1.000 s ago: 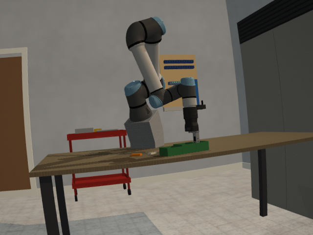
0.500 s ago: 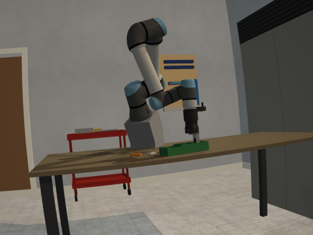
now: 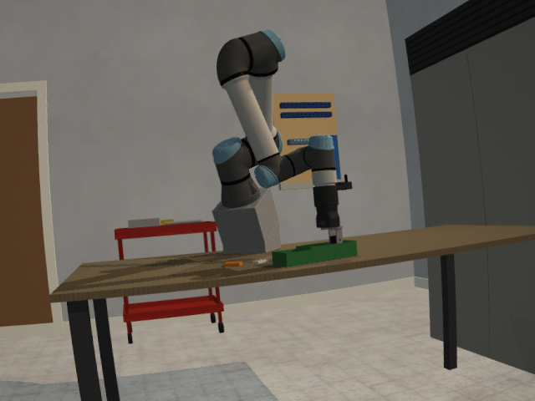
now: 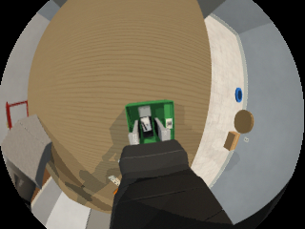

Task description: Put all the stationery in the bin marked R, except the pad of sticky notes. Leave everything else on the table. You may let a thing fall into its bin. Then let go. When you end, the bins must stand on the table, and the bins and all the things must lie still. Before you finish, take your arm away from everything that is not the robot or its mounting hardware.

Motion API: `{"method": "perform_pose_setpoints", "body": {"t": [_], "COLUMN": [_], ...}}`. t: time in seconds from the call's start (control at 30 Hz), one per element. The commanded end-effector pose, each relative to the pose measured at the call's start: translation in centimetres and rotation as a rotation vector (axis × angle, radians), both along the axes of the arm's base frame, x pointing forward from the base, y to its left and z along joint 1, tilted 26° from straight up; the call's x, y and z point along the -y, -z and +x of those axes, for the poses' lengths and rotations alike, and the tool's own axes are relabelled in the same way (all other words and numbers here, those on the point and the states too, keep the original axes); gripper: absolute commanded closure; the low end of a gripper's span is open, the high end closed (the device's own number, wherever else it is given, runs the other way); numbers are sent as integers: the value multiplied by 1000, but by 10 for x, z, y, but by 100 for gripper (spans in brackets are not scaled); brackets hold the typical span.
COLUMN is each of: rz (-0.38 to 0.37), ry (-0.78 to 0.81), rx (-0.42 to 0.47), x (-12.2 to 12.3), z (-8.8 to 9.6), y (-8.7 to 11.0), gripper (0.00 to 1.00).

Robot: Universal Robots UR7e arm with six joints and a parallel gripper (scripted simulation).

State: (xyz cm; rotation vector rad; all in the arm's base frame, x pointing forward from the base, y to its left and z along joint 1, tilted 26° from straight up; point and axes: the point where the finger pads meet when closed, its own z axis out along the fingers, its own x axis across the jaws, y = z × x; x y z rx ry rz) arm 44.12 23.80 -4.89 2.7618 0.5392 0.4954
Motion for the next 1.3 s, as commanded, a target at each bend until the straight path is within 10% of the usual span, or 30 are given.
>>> {"method": "perform_pose_setpoints", "body": {"t": [0.0, 1.27], "rz": [1, 1], "ry": [0, 0], "rx": [1, 1], "x": [0, -8], "z": [0, -15], "y": [0, -35], "gripper": [38, 38]}}
